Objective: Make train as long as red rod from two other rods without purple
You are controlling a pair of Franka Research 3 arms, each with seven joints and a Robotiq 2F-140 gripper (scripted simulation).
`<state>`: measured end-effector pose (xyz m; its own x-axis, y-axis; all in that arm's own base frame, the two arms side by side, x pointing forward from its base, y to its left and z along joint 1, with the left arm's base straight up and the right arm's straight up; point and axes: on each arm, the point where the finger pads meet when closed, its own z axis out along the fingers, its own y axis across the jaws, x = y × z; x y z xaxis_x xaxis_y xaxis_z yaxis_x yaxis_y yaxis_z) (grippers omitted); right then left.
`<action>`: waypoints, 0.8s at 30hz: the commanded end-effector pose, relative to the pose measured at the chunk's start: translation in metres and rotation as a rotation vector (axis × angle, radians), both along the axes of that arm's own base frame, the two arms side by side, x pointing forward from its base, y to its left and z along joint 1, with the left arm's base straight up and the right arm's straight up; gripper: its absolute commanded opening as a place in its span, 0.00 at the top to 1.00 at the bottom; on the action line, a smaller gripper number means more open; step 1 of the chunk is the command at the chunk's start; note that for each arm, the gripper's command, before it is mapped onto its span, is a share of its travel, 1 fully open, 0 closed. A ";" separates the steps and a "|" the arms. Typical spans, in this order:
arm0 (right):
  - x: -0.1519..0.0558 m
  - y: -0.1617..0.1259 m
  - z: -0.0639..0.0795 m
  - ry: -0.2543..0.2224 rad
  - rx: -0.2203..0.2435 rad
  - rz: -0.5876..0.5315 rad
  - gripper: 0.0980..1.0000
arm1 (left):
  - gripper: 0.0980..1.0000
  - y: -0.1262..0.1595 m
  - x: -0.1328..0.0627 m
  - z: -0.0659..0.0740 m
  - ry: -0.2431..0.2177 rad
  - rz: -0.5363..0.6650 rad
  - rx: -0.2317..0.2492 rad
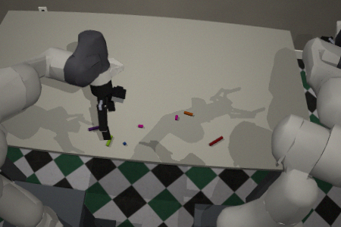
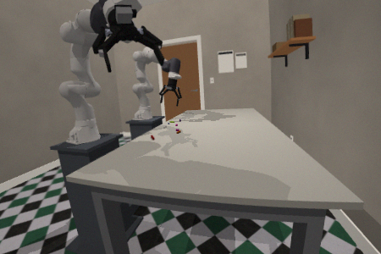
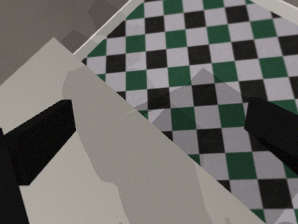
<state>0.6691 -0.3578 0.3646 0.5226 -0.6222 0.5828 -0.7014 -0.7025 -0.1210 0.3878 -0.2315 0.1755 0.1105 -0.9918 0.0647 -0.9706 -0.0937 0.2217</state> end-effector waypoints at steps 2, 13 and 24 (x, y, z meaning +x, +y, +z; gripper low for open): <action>-0.017 -0.018 -0.002 0.016 0.031 -0.059 0.00 | 0.00 0.000 0.004 -0.005 -0.008 0.143 0.043; -0.054 -0.059 -0.002 0.039 0.064 -0.159 0.00 | 0.00 0.000 0.005 -0.015 -0.017 0.267 0.079; -0.097 -0.099 0.000 0.061 0.102 -0.266 0.00 | 0.00 0.000 0.006 -0.024 -0.028 0.393 0.111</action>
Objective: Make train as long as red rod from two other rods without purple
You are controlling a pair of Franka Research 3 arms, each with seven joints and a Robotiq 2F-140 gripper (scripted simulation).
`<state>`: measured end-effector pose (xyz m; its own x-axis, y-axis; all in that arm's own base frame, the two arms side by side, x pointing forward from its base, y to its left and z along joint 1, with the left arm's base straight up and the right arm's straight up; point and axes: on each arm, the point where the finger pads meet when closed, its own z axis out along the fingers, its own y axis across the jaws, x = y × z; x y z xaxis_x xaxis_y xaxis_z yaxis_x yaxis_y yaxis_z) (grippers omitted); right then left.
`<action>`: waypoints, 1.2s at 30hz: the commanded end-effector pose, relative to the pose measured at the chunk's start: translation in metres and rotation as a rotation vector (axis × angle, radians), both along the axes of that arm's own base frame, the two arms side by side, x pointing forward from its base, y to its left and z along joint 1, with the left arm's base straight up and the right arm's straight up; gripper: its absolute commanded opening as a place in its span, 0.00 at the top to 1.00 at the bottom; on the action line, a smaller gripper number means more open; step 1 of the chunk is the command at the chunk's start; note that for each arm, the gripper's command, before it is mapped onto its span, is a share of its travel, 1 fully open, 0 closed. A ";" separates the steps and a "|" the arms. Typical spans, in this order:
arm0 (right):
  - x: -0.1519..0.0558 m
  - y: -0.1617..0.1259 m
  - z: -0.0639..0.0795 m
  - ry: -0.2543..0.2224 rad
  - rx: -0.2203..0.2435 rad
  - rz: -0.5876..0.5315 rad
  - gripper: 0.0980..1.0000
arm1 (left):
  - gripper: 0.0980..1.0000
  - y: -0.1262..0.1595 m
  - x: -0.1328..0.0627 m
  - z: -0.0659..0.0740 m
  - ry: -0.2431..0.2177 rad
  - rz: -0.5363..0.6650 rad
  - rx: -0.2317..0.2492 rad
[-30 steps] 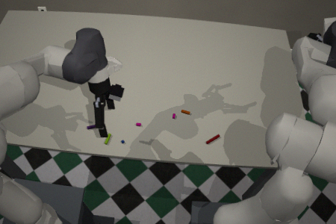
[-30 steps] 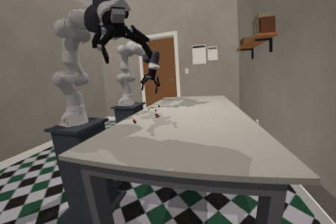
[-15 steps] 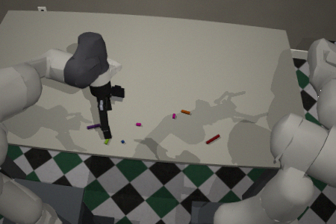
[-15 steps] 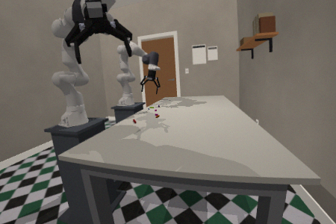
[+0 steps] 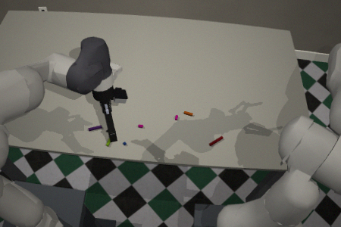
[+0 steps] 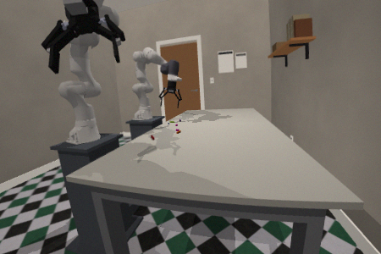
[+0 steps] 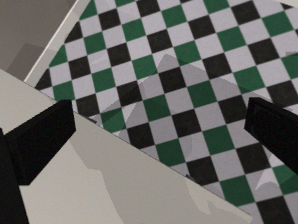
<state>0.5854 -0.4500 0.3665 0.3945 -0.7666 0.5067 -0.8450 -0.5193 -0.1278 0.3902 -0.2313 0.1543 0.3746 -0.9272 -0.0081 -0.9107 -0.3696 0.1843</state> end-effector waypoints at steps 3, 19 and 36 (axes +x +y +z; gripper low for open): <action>-0.024 -0.015 -0.002 0.014 0.036 -0.068 0.00 | 0.00 0.000 0.004 -0.005 -0.012 0.150 0.038; -0.082 -0.057 0.000 0.037 0.087 -0.203 0.00 | 0.00 -0.001 0.004 -0.017 -0.029 0.309 0.073; -0.158 -0.098 0.004 0.060 0.153 -0.368 0.00 | 0.00 -0.001 0.004 -0.030 -0.050 0.497 0.107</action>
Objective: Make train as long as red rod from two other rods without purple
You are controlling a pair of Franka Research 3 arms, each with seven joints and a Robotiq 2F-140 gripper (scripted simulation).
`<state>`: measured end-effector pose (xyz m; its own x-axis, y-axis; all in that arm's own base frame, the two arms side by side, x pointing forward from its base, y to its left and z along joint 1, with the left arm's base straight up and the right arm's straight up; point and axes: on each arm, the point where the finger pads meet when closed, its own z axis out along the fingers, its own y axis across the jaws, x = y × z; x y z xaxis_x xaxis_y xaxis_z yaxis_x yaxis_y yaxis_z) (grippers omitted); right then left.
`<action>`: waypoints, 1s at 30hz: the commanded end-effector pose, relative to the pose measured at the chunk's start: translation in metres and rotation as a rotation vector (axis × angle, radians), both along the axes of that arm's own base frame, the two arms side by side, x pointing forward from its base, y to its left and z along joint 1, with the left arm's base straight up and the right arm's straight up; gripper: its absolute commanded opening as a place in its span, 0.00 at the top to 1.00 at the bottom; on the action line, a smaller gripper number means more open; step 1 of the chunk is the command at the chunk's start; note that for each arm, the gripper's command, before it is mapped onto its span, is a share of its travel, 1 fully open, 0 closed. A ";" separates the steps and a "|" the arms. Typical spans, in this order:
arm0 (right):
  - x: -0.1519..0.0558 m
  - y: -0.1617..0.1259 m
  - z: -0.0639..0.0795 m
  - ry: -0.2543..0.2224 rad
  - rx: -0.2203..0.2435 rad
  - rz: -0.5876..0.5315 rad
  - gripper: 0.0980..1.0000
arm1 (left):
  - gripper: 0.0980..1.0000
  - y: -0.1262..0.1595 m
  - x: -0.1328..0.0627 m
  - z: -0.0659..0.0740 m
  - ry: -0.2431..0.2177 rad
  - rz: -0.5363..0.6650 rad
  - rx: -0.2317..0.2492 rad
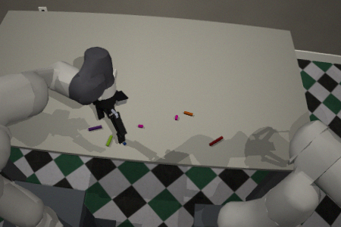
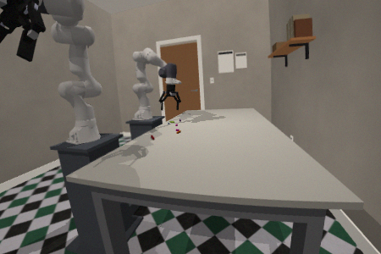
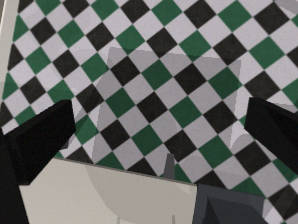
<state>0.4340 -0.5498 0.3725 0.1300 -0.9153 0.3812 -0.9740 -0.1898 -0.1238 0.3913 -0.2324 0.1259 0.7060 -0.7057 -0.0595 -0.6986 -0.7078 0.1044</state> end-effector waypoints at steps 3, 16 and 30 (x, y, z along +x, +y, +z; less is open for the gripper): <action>-0.027 -0.007 -0.001 0.008 0.040 -0.072 0.00 | 0.00 -0.001 0.003 -0.005 -0.018 0.150 0.028; -0.087 -0.026 0.003 0.019 0.092 -0.196 0.00 | 0.00 -0.002 0.002 -0.014 -0.035 0.282 0.046; -0.159 -0.040 0.008 0.028 0.156 -0.345 0.00 | 0.00 -0.003 0.001 -0.024 -0.055 0.443 0.062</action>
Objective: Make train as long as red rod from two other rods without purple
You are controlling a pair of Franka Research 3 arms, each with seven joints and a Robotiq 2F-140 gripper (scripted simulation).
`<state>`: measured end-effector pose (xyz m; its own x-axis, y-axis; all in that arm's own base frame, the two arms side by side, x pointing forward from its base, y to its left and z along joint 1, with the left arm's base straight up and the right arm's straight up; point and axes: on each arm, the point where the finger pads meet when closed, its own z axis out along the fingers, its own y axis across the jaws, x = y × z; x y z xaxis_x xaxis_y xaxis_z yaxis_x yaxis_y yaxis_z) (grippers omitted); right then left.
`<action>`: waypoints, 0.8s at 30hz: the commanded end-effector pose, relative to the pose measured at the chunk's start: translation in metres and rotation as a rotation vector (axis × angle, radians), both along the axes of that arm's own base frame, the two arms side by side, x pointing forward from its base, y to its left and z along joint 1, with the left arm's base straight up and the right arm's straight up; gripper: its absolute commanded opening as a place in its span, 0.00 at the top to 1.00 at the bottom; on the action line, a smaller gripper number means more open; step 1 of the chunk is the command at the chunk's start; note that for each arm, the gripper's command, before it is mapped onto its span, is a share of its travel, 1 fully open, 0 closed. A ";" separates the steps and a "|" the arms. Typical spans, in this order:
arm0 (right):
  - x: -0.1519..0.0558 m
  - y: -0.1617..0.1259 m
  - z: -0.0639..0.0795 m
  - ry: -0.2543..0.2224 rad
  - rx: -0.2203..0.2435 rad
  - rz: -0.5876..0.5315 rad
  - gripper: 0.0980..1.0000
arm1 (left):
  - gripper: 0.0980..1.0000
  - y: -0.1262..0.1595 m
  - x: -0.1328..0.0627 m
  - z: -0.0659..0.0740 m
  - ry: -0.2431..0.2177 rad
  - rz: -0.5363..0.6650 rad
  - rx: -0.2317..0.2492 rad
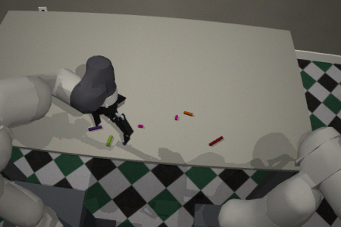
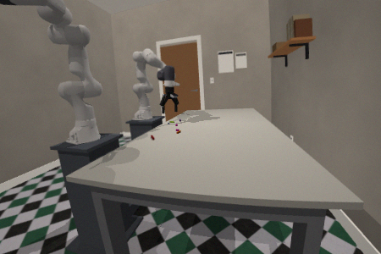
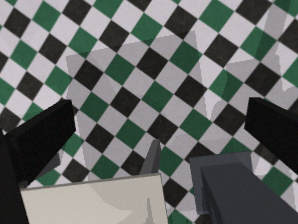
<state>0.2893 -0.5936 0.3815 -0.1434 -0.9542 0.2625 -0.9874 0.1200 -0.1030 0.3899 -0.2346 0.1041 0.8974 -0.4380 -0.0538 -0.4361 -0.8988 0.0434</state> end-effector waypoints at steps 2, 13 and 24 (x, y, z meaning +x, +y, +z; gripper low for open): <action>-0.025 0.002 0.000 0.002 0.039 -0.068 0.00 | 0.00 -0.001 0.002 -0.004 -0.018 0.137 0.018; -0.077 -0.001 0.005 0.003 0.087 -0.177 0.00 | 0.00 -0.002 0.001 -0.011 -0.034 0.251 0.025; -0.130 0.001 0.010 0.002 0.137 -0.289 0.00 | 0.00 -0.004 -0.001 -0.019 -0.052 0.389 0.030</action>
